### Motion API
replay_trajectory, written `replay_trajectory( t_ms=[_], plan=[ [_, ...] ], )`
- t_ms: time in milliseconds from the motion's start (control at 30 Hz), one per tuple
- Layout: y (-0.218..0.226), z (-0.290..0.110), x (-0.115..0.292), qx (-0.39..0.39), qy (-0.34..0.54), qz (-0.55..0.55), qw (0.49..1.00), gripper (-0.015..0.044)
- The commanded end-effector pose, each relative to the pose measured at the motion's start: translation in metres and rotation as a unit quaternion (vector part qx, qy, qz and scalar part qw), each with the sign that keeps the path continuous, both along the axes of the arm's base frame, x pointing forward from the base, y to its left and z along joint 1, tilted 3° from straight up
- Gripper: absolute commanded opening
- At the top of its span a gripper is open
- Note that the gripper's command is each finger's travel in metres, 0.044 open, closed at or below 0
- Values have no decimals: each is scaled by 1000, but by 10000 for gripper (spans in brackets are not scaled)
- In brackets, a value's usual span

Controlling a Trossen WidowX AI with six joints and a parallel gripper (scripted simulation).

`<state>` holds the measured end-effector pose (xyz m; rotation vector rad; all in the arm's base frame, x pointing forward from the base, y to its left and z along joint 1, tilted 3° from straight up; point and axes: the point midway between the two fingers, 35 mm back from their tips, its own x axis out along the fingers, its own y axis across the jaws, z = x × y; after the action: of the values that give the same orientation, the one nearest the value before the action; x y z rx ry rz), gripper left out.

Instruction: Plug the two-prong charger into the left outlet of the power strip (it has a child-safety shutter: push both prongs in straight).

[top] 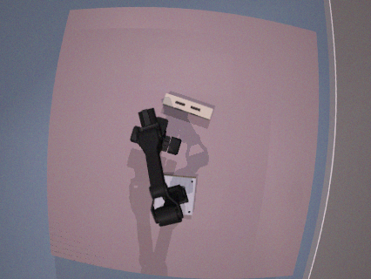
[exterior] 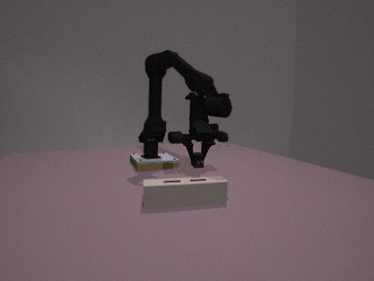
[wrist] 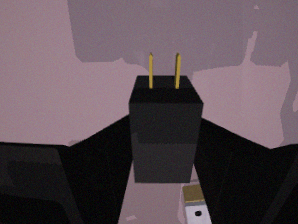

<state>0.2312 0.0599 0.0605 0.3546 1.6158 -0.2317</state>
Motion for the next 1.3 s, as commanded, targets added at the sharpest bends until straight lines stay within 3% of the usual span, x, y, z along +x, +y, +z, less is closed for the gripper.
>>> replay_trajectory(
  t_ms=[0, 1267],
  plan=[
    [-7, -6, 6, -2, 1, -2, 1000, 0],
    [-55, -32, 43, -3, -1, -19, 1000, 0]
  ],
)
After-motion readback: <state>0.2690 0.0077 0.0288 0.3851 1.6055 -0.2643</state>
